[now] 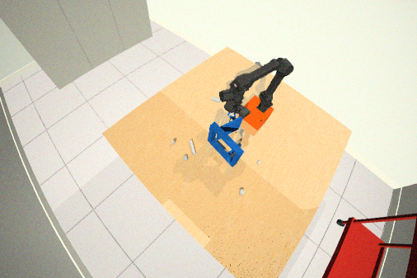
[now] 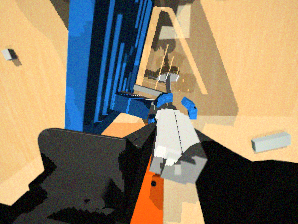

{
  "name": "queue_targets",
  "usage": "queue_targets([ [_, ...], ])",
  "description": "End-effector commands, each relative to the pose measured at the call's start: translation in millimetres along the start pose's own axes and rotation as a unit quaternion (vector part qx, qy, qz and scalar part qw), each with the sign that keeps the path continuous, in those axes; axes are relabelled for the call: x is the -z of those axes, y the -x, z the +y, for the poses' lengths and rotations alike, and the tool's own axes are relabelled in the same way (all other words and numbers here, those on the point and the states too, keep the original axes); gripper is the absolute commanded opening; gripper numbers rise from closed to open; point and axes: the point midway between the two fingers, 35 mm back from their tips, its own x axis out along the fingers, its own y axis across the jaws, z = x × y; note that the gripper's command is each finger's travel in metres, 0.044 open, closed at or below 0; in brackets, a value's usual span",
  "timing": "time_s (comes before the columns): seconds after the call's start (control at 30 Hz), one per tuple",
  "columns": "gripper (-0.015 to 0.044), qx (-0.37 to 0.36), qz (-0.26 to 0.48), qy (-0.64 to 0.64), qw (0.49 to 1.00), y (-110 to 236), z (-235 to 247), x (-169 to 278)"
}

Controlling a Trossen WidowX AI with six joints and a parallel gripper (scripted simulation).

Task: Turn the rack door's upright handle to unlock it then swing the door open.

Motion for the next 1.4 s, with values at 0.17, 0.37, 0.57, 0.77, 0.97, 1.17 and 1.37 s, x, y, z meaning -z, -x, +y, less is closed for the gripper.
queue_targets([
  [0.17,0.0025,0.003,0.0,0.066,0.998,0,-17,-5],
  [0.37,0.0025,0.003,0.0,0.095,0.995,0,-26,-8],
  [0.57,0.0025,0.003,0.0,0.095,0.995,0,-26,-8],
  [0.77,0.0025,0.003,0.0,0.095,0.995,0,-26,-8],
  [0.97,0.0183,0.003,0.0,0.095,0.995,0,-26,-8],
  [1.17,0.0297,0.003,0.0,0.095,0.995,1,-26,-8],
  [1.37,0.0297,0.003,0.0,0.095,0.995,8,-27,-9],
])
